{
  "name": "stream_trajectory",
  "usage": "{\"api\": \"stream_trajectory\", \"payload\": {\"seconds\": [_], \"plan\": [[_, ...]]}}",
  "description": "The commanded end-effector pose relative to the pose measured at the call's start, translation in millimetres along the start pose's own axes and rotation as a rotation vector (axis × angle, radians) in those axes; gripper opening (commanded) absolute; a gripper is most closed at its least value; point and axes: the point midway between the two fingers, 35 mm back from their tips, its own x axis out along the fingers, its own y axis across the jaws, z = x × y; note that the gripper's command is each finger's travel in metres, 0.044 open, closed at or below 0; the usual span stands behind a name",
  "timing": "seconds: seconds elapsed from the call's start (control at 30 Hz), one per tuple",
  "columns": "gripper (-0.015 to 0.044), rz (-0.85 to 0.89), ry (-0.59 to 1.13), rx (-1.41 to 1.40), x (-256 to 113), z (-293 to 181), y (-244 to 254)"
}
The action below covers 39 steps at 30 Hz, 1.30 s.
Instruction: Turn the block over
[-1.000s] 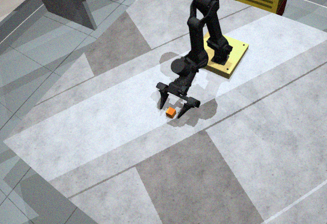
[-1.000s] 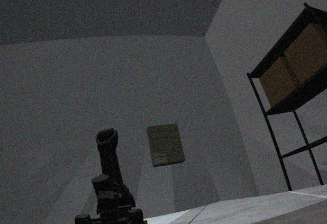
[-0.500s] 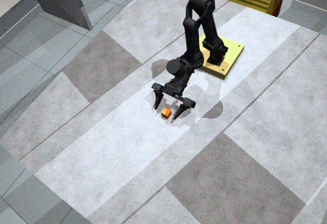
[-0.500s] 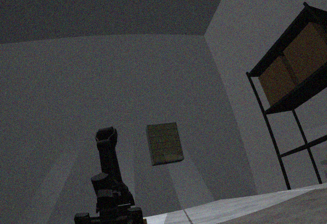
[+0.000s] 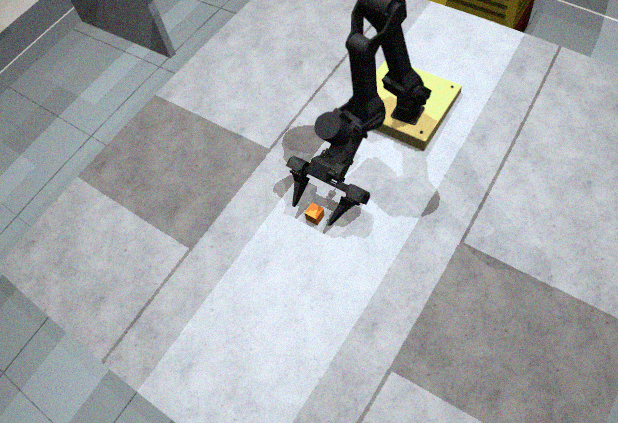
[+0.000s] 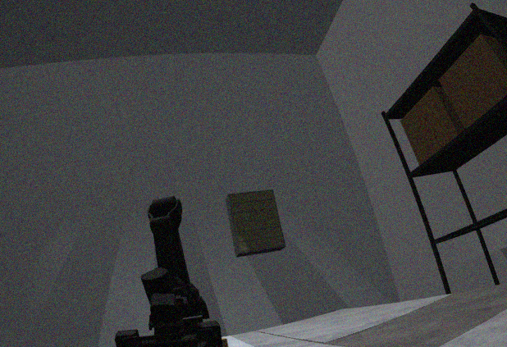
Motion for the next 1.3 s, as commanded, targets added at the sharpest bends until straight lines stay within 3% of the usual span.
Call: {"api": "stream_trajectory", "payload": {"seconds": [0.0, 0.27, 0.6, 1.0, 1.27], "plan": [[0.044, 0.006, -0.003, 0.006, 0, 0, 1], [0.044, 0.005, 0.197, 0.02, 5, 20, -2], [0.044, 0.007, 0.488, 0.002, -49, 48, 1], [0.044, 0.007, 0.494, 0.003, -49, 49, 1], [0.044, 0.012, 0.754, 0.014, -35, 69, -2]]}}
